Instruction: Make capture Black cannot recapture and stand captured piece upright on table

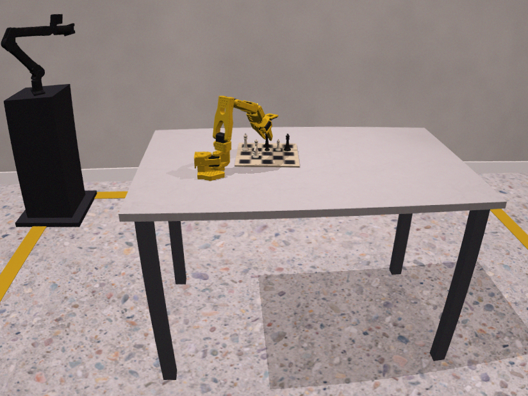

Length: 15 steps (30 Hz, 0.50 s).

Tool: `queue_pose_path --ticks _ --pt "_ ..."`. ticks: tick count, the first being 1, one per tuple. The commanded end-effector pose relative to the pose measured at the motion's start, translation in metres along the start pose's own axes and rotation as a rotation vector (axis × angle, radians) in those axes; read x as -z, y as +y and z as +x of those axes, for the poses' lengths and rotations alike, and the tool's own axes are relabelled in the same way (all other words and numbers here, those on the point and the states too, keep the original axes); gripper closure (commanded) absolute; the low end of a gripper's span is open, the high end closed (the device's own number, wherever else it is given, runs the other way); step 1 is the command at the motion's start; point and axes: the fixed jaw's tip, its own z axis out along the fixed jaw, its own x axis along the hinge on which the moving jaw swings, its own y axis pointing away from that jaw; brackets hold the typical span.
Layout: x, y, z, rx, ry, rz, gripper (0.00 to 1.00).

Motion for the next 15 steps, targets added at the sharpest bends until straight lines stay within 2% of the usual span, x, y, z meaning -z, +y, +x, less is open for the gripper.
queue_pose_path --ticks 1,15 --pt "0.0011 -0.0021 -0.0009 -0.006 -0.009 0.003 0.88" --pt "0.0011 -0.0021 -0.0009 -0.006 -0.009 0.003 0.91"
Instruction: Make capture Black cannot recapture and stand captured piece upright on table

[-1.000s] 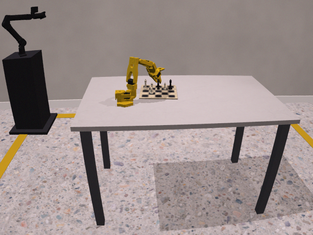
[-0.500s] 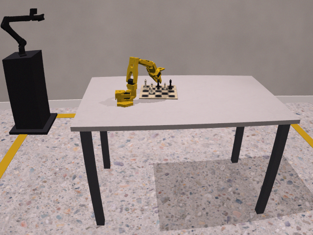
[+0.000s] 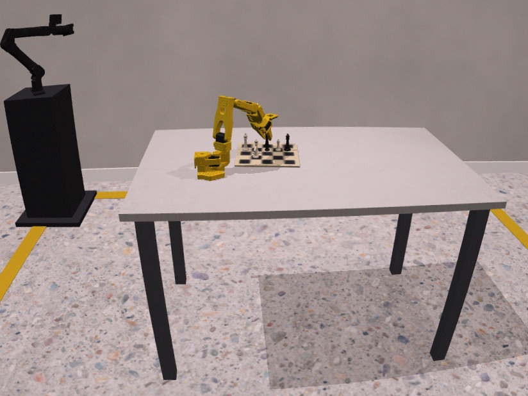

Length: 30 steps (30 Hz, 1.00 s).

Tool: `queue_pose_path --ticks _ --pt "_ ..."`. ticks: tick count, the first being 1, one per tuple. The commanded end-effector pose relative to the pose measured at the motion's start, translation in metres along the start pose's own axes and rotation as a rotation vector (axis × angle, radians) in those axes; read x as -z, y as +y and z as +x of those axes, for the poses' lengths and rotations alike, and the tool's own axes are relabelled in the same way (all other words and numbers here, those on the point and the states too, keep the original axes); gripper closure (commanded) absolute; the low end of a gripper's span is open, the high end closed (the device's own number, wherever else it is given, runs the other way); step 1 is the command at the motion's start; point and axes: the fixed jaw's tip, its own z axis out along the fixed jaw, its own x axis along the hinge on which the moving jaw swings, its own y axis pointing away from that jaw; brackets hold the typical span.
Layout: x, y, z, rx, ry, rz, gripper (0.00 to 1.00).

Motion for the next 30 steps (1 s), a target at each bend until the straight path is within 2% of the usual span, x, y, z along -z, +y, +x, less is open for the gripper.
queue_pose_path --ticks 1,13,30 --pt "0.0012 -0.0021 -0.0009 -0.006 -0.009 0.003 0.92" --pt "0.0012 -0.0021 -0.0009 -0.006 -0.009 0.003 0.99" --pt "0.0011 -0.0021 -0.0009 -0.006 -0.009 0.003 1.00"
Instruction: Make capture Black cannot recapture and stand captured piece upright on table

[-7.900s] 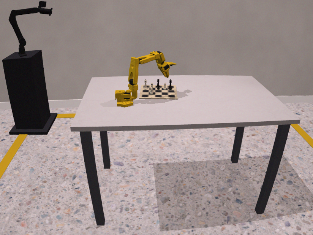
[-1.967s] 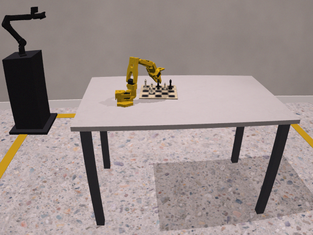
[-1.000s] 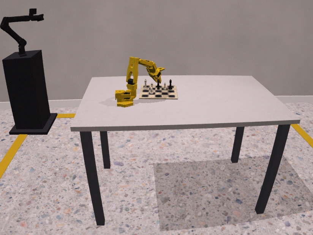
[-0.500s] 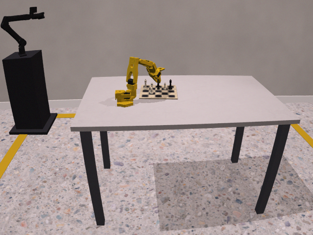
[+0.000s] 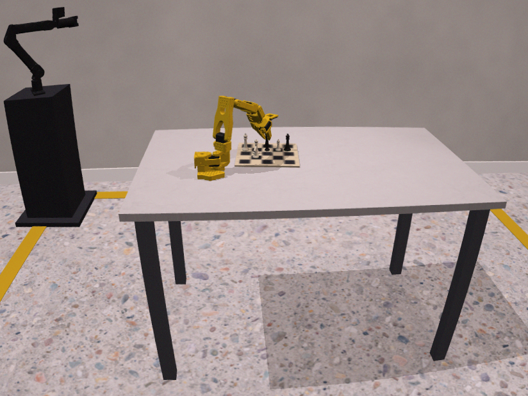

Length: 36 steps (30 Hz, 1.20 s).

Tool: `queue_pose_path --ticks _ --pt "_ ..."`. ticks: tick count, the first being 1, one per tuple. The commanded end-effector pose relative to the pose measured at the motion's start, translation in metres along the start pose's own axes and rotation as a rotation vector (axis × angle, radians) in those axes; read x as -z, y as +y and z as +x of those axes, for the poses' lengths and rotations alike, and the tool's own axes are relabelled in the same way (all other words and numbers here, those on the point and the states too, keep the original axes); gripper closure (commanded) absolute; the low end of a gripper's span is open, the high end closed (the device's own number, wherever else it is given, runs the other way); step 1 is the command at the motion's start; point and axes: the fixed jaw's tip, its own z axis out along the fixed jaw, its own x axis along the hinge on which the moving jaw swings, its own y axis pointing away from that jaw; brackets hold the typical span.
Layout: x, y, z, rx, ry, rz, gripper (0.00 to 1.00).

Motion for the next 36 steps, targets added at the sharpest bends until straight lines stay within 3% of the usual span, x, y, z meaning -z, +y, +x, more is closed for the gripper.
queue_pose_path --ticks 1,21,36 --pt "0.001 -0.002 -0.001 -0.006 -0.009 0.003 1.00" --pt "0.006 -0.003 -0.004 -0.006 -0.009 0.005 1.00" --pt "0.037 -0.004 -0.022 -0.006 -0.010 0.007 1.00"
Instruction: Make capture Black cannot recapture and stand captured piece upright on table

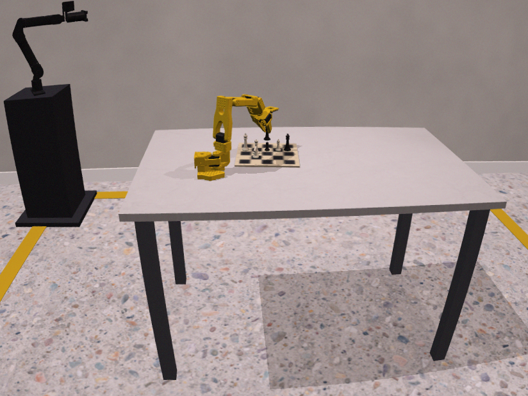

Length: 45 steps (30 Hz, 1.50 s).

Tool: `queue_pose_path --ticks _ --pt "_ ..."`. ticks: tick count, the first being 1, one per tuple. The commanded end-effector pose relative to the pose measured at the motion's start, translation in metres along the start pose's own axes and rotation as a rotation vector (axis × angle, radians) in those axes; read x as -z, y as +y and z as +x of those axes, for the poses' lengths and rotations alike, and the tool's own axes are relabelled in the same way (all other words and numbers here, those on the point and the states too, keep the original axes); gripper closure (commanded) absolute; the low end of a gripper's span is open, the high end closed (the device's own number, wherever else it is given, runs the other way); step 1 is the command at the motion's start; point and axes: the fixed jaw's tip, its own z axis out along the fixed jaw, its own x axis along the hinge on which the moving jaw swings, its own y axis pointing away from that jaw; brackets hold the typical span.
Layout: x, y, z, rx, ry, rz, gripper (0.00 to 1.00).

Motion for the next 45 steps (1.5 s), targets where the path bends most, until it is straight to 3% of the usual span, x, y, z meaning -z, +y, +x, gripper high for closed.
queue_pose_path --ticks 1,15,30,37,45 --pt "0.012 -0.002 -0.008 0.000 -0.020 0.003 1.00" --pt "0.035 -0.002 -0.021 0.000 -0.020 0.003 1.00" --pt "0.038 -0.005 -0.023 -0.009 -0.020 0.008 1.00" --pt "0.039 -0.027 -0.022 -0.075 -0.020 0.048 1.00" --pt "0.041 -0.104 -0.018 -0.295 -0.020 0.182 1.00"
